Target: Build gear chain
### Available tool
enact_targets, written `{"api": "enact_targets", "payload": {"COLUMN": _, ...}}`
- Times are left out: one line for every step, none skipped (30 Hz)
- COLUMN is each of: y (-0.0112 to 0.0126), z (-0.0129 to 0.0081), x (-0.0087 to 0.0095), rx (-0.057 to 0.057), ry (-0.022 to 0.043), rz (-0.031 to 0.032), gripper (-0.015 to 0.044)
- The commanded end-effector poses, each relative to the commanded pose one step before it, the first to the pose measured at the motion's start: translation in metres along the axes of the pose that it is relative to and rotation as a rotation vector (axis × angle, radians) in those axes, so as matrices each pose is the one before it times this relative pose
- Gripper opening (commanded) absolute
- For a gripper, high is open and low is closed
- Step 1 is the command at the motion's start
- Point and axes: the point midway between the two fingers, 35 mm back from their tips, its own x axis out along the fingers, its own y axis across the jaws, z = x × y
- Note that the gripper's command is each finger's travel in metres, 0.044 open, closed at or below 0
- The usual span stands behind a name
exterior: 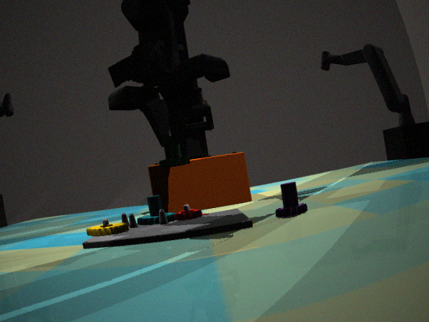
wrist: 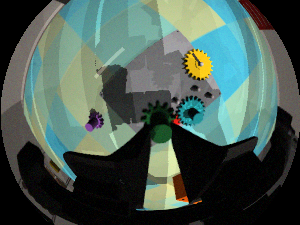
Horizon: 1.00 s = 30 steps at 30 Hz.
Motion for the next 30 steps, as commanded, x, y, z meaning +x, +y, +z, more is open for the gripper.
{"api": "enact_targets", "payload": {"y": -0.00883, "z": 0.00271, "x": 0.00391, "rx": -0.0021, "ry": 0.0009, "rz": -0.00792, "gripper": 0.0}}
{"api": "enact_targets", "payload": {"y": -0.00215, "z": 0.00096, "x": 0.00077, "rx": -0.0004, "ry": 0.00016, "rz": -0.00032, "gripper": 0.0}}
{"api": "enact_targets", "payload": {"y": -0.00216, "z": 0.00094, "x": 0.00077, "rx": -0.0004, "ry": 0.00017, "rz": -0.00032, "gripper": 0.0}}
{"api": "enact_targets", "payload": {"y": -0.00216, "z": 0.00092, "x": 0.00077, "rx": -0.0004, "ry": 0.00017, "rz": -0.00031, "gripper": 0.0}}
{"api": "enact_targets", "payload": {"y": -0.00217, "z": 0.0009, "x": 0.00076, "rx": -0.0004, "ry": 0.00018, "rz": -0.00031, "gripper": 0.0}}
{"api": "enact_targets", "payload": {"y": -0.00218, "z": 0.00088, "x": 0.00076, "rx": -0.0004, "ry": 0.00018, "rz": -0.0003, "gripper": 0.0}}
{"api": "enact_targets", "payload": {"y": -0.00218, "z": 0.00086, "x": 0.00076, "rx": -0.0004, "ry": 0.00019, "rz": -0.0003, "gripper": 0.0}}
{"api": "enact_targets", "payload": {"y": -0.00219, "z": 0.00084, "x": 0.00076, "rx": -0.0004, "ry": 0.00019, "rz": -0.0003, "gripper": 0.0}}
{"api": "enact_targets", "payload": {"y": -0.00219, "z": 0.00082, "x": 0.00076, "rx": -0.0004, "ry": 0.00019, "rz": -0.00029, "gripper": 0.0}}
{"api": "enact_targets", "payload": {"y": -0.0022, "z": 0.0008, "x": 0.00076, "rx": -0.0004, "ry": 0.0002, "rz": -0.00029, "gripper": 0.0}}
{"api": "enact_targets", "payload": {"y": -0.0022, "z": 0.00078, "x": 0.00076, "rx": -0.0004, "ry": 0.0002, "rz": -0.00029, "gripper": 0.0}}
{"api": "enact_targets", "payload": {"y": -0.00221, "z": 0.00076, "x": 0.00076, "rx": -0.0004, "ry": 0.00021, "rz": -0.00028, "gripper": 0.0}}
{"api": "enact_targets", "payload": {"y": -0.00222, "z": 0.00074, "x": 0.00076, "rx": -0.0004, "ry": 0.00021, "rz": -0.00028, "gripper": 0.0}}
{"api": "enact_targets", "payload": {"y": -0.00222, "z": 0.00072, "x": 0.00076, "rx": -0.0004, "ry": 0.00021, "rz": -0.00027, "gripper": 0.0}}
{"api": "enact_targets", "payload": {"y": -0.00223, "z": 0.0007, "x": 0.00076, "rx": -0.0004, "ry": 0.00022, "rz": -0.00027, "gripper": 0.0}}
{"api": "enact_targets", "payload": {"y": -0.00223, "z": 0.00068, "x": 0.00076, "rx": -0.0004, "ry": 0.00022, "rz": -0.00026, "gripper": 0.0}}
{"api": "enact_targets", "payload": {"y": -0.00223, "z": 0.00066, "x": 0.00076, "rx": -0.0004, "ry": 0.00023, "rz": -0.00026, "gripper": 0.0}}
{"api": "enact_targets", "payload": {"y": -0.00224, "z": 0.00064, "x": 0.00075, "rx": -0.0004, "ry": 0.00023, "rz": -0.00026, "gripper": 0.0}}
{"api": "enact_targets", "payload": {"y": -0.00224, "z": 0.00062, "x": 0.00075, "rx": -0.0004, "ry": 0.00023, "rz": -0.00025, "gripper": 0.0}}
{"api": "enact_targets", "payload": {"y": -0.00225, "z": 0.0006, "x": 0.00075, "rx": -0.0004, "ry": 0.00024, "rz": -0.00025, "gripper": 0.0}}
{"api": "enact_targets", "payload": {"y": -0.00225, "z": 0.00058, "x": 0.00075, "rx": -0.0004, "ry": 0.00024, "rz": -0.00024, "gripper": 0.0}}
{"api": "enact_targets", "payload": {"y": -0.00225, "z": 0.00056, "x": 0.00075, "rx": -0.0004, "ry": 0.00024, "rz": -0.00024, "gripper": 0.0}}
{"api": "enact_targets", "payload": {"y": -0.00226, "z": 0.00054, "x": 0.00075, "rx": -0.0004, "ry": 0.00025, "rz": -0.00023, "gripper": 0.0}}
{"api": "enact_targets", "payload": {"y": -0.00226, "z": 0.00052, "x": 0.00075, "rx": -0.0004, "ry": 0.00025, "rz": -0.00023, "gripper": 0.0}}
{"api": "enact_targets", "payload": {"y": -0.00226, "z": 0.0005, "x": 0.00075, "rx": -0.0004, "ry": 0.00025, "rz": -0.00022, "gripper": 0.0}}
{"api": "enact_targets", "payload": {"y": -0.00226, "z": 0.00048, "x": 0.00075, "rx": -0.0004, "ry": 0.00026, "rz": -0.00022, "gripper": 0.0}}
{"api": "enact_targets", "payload": {"y": -0.00227, "z": 0.00046, "x": 0.00075, "rx": -0.0004, "ry": 0.00026, "rz": -0.00021, "gripper": 0.0}}
{"api": "enact_targets", "payload": {"y": -0.00227, "z": 0.00044, "x": 0.00075, "rx": -0.0004, "ry": 0.00026, "rz": -0.00021, "gripper": 0.0}}
{"api": "enact_targets", "payload": {"y": -0.00227, "z": 0.00042, "x": 0.00075, "rx": -0.0004, "ry": 0.00027, "rz": -0.00021, "gripper": 0.0}}
{"api": "enact_targets", "payload": {"y": -0.00227, "z": 0.0004, "x": 0.00074, "rx": -0.0004, "ry": 0.00027, "rz": -0.0002, "gripper": 0.0}}
